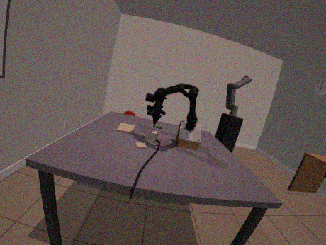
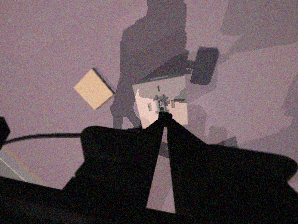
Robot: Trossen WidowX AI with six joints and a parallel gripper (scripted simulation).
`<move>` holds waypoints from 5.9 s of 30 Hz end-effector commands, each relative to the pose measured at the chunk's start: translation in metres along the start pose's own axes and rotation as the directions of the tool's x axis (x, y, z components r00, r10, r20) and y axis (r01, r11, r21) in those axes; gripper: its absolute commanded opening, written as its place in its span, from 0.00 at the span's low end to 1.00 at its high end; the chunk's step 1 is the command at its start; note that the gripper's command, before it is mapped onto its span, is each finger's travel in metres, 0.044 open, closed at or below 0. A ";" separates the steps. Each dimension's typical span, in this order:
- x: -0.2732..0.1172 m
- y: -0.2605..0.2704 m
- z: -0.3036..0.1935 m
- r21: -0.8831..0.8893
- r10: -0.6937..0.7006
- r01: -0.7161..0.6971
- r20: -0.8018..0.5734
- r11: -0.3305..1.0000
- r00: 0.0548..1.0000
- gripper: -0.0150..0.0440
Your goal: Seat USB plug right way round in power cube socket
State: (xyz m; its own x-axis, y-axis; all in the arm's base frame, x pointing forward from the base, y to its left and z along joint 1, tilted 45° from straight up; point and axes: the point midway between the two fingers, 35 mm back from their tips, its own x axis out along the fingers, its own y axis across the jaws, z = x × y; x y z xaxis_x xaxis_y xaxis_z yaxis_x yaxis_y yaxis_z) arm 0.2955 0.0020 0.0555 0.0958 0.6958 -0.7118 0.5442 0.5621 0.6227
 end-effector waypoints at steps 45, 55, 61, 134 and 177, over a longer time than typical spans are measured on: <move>0.000 0.000 0.000 -0.955 0.000 0.000 0.000 0.296 1.000 0.25; 0.000 0.000 0.000 -0.999 0.000 0.000 0.000 0.039 1.000 0.25; 0.000 0.000 0.000 -0.993 0.000 0.000 0.000 -0.118 1.000 0.25; 0.006 0.003 -0.002 -0.955 0.031 -0.001 -0.011 -0.297 0.999 0.25; 0.011 0.005 -0.003 -0.956 0.057 -0.001 -0.019 -0.293 0.998 0.25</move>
State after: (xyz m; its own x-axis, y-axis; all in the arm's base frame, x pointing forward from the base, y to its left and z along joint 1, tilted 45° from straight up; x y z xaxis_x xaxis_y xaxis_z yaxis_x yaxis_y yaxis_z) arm 0.2962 0.0135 0.0522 0.1090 0.7320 -0.6725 -0.9571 0.2600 0.1279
